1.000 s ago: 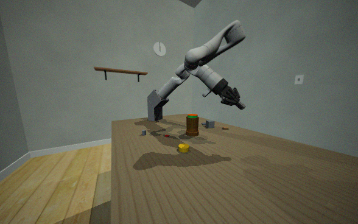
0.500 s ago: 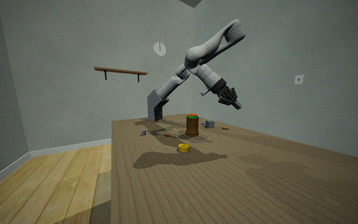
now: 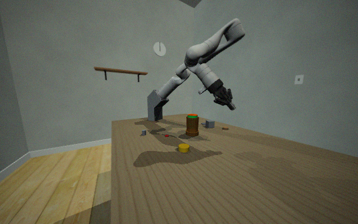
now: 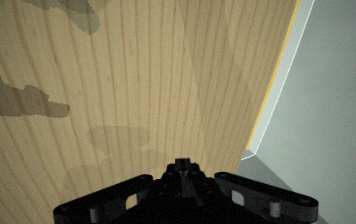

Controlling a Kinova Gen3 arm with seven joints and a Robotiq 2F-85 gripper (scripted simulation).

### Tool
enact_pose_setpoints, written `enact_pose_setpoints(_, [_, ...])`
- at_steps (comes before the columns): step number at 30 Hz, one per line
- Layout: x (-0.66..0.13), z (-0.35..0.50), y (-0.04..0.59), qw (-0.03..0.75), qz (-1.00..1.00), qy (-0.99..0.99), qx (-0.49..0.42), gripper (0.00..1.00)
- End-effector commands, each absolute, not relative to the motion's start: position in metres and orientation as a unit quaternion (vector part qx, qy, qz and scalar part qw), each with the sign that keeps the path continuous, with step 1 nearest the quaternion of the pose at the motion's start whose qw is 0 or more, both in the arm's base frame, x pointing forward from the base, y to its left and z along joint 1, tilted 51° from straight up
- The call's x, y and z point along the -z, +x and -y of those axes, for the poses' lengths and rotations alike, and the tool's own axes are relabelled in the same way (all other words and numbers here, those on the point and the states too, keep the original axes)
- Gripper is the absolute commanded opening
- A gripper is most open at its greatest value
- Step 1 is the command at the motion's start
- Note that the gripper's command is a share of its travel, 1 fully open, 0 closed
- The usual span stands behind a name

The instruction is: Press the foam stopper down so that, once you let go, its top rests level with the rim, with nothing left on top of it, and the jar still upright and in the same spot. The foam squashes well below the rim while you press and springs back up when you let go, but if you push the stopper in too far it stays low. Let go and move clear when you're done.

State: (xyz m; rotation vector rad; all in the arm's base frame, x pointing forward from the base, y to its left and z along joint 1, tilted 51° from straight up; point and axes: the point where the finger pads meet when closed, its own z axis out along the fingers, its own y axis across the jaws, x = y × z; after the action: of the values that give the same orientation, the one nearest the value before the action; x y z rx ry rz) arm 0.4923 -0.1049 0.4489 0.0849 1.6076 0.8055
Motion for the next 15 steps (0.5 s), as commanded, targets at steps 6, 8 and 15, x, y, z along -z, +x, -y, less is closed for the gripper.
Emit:
enact_pose_setpoints(6, [-0.44,0.101,0.484,0.608,-0.714,0.038,-0.345,0.0])
enact_pose_setpoints(8, [-0.44,0.101,0.484,0.608,-0.714,0.038,-0.345,0.0])
enact_pose_setpoints(15, [-0.428,0.097,0.477,0.594,-0.728,0.041,-0.34,0.0])
